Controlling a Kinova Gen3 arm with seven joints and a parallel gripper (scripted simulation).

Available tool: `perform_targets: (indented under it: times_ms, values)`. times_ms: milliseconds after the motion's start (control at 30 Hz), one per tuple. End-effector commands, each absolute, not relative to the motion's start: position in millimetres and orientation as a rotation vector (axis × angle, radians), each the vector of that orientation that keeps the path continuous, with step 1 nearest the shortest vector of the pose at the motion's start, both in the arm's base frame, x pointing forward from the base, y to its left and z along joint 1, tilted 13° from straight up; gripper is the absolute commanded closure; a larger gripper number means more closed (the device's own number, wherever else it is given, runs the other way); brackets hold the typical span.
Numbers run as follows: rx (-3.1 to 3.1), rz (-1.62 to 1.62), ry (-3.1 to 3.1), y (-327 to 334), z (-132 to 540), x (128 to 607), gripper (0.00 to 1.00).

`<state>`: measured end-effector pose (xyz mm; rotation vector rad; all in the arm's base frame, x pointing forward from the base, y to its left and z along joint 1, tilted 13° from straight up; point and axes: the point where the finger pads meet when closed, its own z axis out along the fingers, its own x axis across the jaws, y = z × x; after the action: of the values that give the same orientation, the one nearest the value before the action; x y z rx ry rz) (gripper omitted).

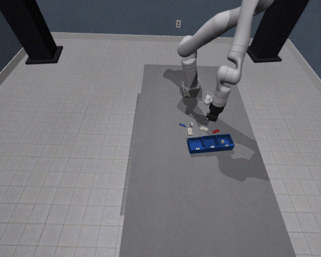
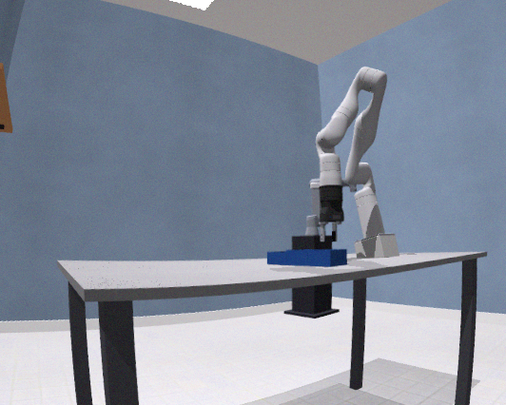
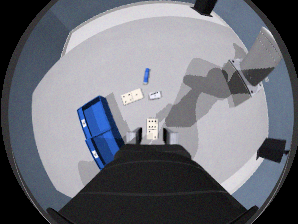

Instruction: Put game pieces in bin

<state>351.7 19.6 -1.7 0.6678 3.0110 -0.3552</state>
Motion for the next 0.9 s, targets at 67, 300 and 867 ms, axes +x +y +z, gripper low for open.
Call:
perform_targets:
  times_ms: [67,300,867]
  values:
    - [0.670,-0.355,3.011,20,-2,353,0.21]
    - [0.667,-0.357,3.010,14,-18,352,0.21]
    - [0.665,-0.357,3.014,2,-55,350,0.21]
